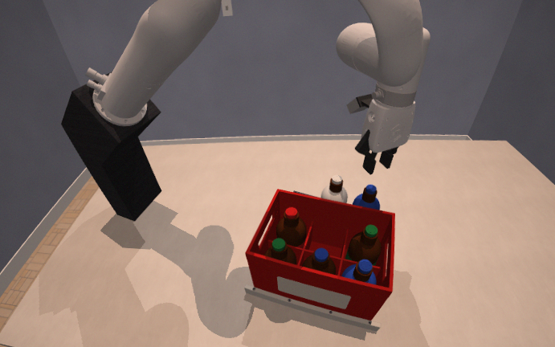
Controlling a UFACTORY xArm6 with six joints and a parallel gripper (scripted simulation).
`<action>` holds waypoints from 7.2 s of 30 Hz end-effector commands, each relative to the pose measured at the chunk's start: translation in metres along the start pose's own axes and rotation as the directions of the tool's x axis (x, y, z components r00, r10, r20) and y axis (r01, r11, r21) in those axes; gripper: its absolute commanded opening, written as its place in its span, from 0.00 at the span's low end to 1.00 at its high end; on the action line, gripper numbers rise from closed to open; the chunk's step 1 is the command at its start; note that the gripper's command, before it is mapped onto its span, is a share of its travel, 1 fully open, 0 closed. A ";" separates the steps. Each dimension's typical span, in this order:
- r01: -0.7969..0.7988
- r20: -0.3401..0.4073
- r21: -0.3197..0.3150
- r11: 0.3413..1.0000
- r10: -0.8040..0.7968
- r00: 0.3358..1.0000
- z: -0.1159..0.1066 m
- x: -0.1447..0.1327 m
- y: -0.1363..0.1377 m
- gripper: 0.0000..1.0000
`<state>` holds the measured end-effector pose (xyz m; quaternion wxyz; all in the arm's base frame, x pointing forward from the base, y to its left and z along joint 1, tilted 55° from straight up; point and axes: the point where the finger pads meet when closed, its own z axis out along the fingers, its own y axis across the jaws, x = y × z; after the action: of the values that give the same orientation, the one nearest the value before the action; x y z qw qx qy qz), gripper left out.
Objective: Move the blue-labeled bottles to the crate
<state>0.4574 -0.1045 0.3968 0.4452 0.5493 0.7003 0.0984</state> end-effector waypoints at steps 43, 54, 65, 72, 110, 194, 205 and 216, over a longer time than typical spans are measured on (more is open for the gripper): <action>-0.004 0.019 0.007 1.000 0.004 1.000 0.003 0.001 0.002 0.65; -0.004 0.019 0.007 1.000 0.004 1.000 0.012 0.001 0.002 0.65; -0.004 0.019 0.007 1.000 0.004 1.000 0.027 0.001 0.002 0.65; -0.004 0.019 0.007 1.000 0.004 1.000 0.034 0.001 0.002 0.65; -0.004 0.019 0.007 1.000 0.004 1.000 0.046 0.001 0.002 0.65; -0.004 0.019 0.007 1.000 0.004 1.000 0.086 -0.001 0.003 0.65; -0.004 0.019 0.007 1.000 0.004 1.000 0.087 -0.001 0.003 0.65; -0.004 0.019 0.007 1.000 0.004 1.000 0.087 -0.001 0.003 0.00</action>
<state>0.5231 -0.1351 0.3463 0.4486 0.5537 0.6956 0.0908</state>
